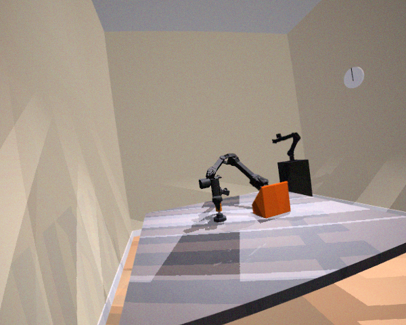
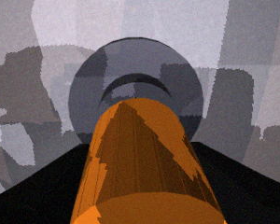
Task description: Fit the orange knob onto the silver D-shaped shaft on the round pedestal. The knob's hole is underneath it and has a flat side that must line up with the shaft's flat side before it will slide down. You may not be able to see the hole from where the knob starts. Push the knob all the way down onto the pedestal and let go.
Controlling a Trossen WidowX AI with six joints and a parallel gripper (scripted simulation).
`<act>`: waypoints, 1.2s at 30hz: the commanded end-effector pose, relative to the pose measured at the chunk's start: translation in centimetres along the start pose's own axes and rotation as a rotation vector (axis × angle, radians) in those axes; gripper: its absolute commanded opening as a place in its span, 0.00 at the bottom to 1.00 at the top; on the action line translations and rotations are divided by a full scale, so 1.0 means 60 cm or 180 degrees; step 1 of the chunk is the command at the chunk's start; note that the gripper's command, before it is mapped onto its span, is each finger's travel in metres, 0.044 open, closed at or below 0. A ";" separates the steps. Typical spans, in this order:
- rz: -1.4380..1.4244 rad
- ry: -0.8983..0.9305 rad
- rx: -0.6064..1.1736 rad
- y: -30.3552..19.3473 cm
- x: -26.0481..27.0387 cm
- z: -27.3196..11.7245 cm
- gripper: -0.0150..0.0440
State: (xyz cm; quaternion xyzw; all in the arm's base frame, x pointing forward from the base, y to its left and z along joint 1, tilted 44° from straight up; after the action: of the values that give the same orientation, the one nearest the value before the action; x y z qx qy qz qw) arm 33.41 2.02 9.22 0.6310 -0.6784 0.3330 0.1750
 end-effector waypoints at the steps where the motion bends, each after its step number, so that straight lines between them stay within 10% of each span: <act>1: -0.0133 0.0007 0.0010 -0.001 0.001 -0.003 0.25; 36: -0.0649 0.0008 0.0009 -0.001 0.000 0.001 0.25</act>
State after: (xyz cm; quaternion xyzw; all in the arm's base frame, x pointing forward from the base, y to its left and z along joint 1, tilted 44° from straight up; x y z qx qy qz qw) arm 33.49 1.89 9.01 0.6964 -0.6113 0.3143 0.2065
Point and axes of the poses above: the point midway between the two fingers, 35 mm back from their tips, its own z axis out along the fingers, its own x axis across the jaws, y = z × x, the point moved 4 cm from there along -z, back along the fingers, and after that the axes turned 4 degrees about -z, right-handed, at the moved point
